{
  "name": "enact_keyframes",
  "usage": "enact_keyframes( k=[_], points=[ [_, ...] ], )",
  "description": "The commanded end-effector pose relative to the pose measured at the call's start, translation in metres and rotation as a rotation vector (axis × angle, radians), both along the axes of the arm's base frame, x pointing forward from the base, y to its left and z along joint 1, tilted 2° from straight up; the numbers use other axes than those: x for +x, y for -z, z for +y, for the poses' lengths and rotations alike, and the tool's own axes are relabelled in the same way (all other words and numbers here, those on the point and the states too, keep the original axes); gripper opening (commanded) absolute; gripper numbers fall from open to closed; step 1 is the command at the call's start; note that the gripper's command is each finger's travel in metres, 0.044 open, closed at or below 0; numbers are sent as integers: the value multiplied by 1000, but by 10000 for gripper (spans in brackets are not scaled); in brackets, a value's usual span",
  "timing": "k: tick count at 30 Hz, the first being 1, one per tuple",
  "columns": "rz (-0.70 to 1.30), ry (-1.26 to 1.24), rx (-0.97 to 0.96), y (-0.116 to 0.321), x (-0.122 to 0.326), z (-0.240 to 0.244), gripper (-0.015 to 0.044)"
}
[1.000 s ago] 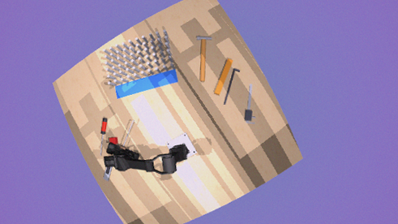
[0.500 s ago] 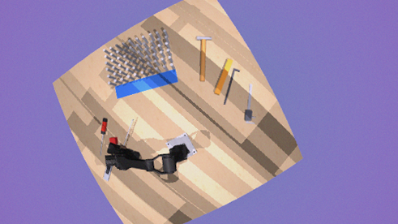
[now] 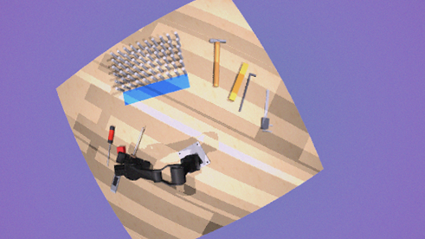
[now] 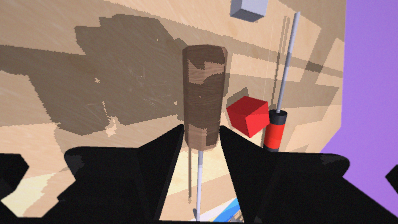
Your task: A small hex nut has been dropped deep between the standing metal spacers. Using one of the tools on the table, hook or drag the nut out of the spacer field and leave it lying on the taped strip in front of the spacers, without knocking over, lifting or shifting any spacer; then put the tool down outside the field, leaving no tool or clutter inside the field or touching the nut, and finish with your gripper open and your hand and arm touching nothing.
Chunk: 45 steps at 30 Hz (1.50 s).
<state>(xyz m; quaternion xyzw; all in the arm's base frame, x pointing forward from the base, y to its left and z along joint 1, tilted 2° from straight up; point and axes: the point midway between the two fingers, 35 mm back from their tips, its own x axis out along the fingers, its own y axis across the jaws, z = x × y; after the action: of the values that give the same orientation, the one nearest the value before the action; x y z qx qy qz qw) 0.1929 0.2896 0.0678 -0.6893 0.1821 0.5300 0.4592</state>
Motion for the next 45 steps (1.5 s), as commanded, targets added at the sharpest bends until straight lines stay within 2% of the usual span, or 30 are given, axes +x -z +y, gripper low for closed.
enact_keyframes(
  k=[1, 19, 36, 38, 42, 45],
  points=[
    [0, -3, 2, 7, 0, 0, 0],
    [-5, 1, 7, 25, 0, -1, 0],
    [-7, 2, 9, 21, 1, 1, 440],
    [-8, 2, 10, 10, 1, 2, 440],
    [-10, 2, 12, -47, -1, 1, 440],
    [-10, 2, 12, -50, -1, 1, 440]
  ],
)
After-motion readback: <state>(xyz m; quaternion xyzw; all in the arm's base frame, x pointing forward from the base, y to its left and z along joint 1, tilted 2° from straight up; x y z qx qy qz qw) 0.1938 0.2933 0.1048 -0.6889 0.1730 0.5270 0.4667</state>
